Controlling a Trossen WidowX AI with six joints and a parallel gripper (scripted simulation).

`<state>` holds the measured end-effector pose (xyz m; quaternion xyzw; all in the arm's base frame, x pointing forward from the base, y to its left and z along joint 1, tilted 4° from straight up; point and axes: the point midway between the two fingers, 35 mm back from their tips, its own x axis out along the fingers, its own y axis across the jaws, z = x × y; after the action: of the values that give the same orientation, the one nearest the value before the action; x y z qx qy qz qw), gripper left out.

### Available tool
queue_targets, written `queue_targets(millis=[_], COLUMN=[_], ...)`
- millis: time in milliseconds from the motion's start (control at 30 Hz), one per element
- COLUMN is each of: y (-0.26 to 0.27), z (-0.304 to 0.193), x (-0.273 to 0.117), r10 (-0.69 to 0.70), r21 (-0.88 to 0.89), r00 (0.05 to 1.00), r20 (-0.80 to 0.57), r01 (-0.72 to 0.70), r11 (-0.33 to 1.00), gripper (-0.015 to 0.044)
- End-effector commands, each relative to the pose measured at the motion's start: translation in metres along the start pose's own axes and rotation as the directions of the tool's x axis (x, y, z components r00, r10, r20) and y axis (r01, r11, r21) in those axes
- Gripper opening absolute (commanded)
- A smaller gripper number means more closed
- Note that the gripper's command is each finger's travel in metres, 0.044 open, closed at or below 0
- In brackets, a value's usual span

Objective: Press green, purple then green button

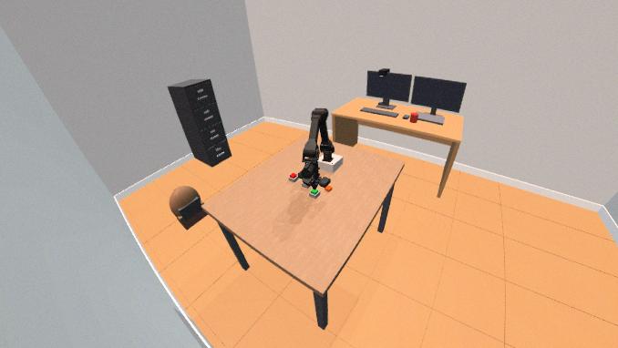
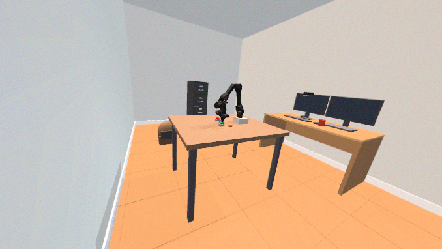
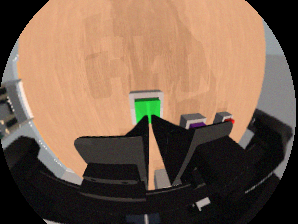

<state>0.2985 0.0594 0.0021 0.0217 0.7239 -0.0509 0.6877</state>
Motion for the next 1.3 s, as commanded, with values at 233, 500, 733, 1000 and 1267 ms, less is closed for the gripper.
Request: queue_targets(millis=[233,500,733,1000,1267], y=[0.001,-0.012,-0.095,-0.095,-0.096], z=[0.004,-0.002,-0.049,-0.047,-0.047], x=[-0.06,-0.084,-0.081,-0.029,-0.017], r10=[0.004,0.003,-0.005,-0.005,-0.005], r21=[0.003,0.003,0.004,0.004,0.004], r00=[1.0,1.0,1.0,1.0,1.0], r20=[0.025,0.025,0.021,0.021,0.02], r01=[-0.004,-0.003,0.005,0.005,0.005], r11=[1.0,1.0,1.0,1.0,1.0], gripper=[0.002,0.002,0.002,0.002,0.002])
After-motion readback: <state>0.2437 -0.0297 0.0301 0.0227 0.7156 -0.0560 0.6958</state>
